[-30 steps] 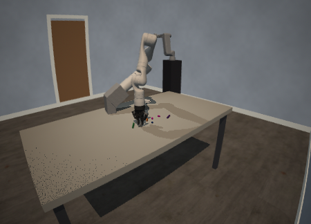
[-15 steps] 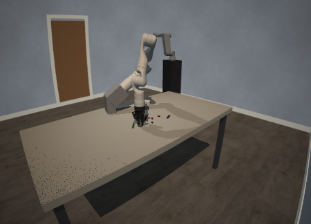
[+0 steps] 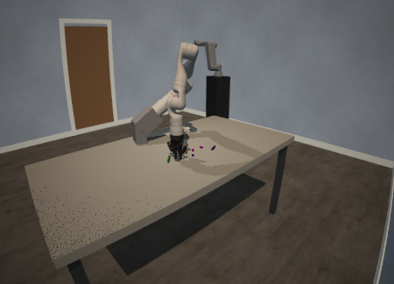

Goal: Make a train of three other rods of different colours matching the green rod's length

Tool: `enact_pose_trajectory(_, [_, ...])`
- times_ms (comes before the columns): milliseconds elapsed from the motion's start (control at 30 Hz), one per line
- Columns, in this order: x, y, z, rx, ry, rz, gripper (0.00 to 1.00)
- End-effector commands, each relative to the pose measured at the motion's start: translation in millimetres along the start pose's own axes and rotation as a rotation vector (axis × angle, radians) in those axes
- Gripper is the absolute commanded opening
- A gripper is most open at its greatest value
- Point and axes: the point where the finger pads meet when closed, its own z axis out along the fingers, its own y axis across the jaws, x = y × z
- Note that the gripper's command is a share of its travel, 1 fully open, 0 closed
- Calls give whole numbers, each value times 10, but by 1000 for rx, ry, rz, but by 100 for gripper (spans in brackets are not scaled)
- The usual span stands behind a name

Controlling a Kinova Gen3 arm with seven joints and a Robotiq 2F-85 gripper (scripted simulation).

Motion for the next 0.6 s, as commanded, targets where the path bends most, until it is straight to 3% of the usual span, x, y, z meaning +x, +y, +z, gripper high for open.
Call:
enact_pose_trajectory(0, [-20, 24, 16, -4, -5, 1, 24])
enact_pose_trajectory(500, [-20, 24, 16, -4, -5, 1, 24])
enact_pose_trajectory(533, [-20, 24, 16, -4, -5, 1, 5])
enact_pose_trajectory(567, [-20, 24, 16, -4, -5, 1, 5])
